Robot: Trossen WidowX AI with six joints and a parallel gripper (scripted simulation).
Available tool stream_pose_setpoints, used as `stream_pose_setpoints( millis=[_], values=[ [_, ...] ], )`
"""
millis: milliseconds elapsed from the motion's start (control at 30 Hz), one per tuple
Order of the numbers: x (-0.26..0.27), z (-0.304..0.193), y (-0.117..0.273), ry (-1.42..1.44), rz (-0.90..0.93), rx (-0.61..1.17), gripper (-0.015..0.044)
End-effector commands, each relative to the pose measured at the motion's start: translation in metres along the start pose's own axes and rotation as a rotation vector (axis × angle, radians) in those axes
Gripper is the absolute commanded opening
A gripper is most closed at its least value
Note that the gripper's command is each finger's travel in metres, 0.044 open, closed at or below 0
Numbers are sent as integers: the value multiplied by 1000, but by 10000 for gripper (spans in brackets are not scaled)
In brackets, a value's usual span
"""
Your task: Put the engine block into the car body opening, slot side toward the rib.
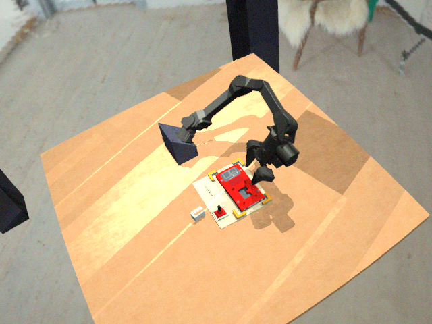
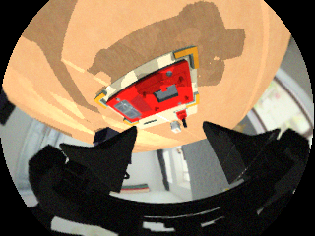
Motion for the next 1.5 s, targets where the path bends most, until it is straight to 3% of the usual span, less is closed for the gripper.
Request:
stream_pose_setpoints(
  millis=[0,1000,1233,1467],
  values=[
    [-3,-1,2,-121,25,-62,440],
    [-19,-21,40,-989,308,-490,440],
    [-20,-22,42,-1028,328,-509,440],
    [-44,-82,1,-1069,316,-500,440]
  ],
)
Point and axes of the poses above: the point midway between the two fingers, 35 mm back from their tips, its own y axis back along the fingers, its own x axis across the jaws, z = x × y, the point moved 4 cm from there along y, back along the fingers, and after that the axes turned 6 degrees about y, right-handed, at the moved point
